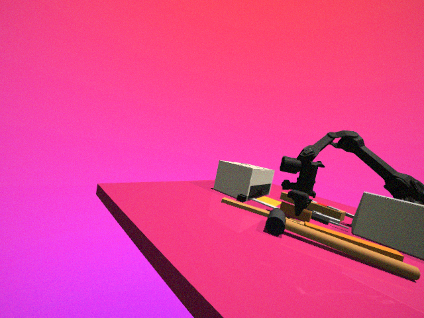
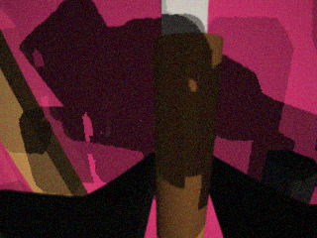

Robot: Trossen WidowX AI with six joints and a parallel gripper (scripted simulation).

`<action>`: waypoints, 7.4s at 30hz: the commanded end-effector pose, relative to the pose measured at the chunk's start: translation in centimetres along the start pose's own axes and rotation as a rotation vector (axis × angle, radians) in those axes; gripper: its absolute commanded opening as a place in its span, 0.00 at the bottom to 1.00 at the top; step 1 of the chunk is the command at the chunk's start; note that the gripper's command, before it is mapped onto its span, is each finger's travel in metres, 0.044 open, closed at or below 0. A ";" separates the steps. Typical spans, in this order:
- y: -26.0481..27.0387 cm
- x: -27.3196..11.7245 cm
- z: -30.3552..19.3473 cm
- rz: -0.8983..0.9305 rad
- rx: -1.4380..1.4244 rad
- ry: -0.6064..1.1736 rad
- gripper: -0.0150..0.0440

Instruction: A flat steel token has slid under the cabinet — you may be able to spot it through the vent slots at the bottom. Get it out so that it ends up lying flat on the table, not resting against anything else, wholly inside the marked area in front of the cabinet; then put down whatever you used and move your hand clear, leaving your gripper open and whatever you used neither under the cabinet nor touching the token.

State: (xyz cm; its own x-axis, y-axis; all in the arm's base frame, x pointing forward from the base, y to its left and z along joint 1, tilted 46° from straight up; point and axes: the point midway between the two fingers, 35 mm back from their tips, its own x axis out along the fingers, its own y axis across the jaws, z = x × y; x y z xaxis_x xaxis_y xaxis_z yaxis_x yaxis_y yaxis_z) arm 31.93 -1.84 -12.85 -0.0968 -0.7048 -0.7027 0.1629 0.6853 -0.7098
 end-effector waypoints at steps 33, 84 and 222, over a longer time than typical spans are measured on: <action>0.0 -0.1 4.1 0.002 0.000 -0.003 0.25; -0.1 -0.1 8.7 0.002 0.001 -0.004 0.25; -4.6 0.3 3.2 0.000 -0.001 -0.002 0.25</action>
State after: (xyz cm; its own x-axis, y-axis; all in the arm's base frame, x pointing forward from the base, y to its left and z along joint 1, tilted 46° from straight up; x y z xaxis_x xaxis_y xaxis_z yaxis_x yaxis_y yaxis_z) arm 34.99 -5.85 -9.53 -0.0894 -0.7059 -0.7027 0.1620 0.6858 -0.7095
